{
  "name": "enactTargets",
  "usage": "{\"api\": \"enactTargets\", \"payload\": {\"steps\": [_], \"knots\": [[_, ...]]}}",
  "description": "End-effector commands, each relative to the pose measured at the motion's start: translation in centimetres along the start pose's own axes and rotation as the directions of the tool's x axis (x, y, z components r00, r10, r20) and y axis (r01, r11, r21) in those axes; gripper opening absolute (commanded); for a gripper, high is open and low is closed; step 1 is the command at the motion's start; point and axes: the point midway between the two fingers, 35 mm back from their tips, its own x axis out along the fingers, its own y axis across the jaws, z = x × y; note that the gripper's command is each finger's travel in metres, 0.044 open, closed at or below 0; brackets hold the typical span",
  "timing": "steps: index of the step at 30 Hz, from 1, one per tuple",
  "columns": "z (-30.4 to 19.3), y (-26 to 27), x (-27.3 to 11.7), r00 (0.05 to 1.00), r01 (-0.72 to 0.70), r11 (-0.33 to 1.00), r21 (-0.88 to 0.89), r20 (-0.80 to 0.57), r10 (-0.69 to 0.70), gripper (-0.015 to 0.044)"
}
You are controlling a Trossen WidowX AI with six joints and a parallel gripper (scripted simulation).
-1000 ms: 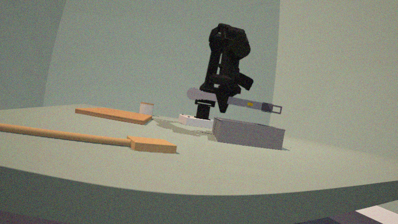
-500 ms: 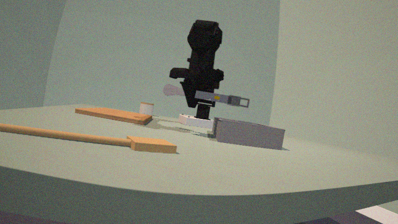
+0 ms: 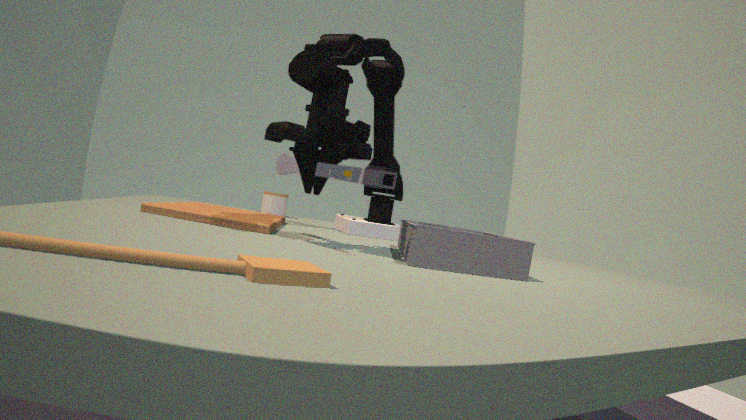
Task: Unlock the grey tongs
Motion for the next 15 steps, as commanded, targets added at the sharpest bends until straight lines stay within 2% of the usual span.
{"api": "enactTargets", "payload": {"steps": [1, 15], "knots": [[-0.8, -0.8, -0.2, 1.000, 0.004, 1.000, 0.026, 0.010, -0.004, -0.0150], [-9.3, -4.7, -0.3, 1.000, 0.010, 0.968, 0.250, 0.002, -0.011, -0.0150]]}}
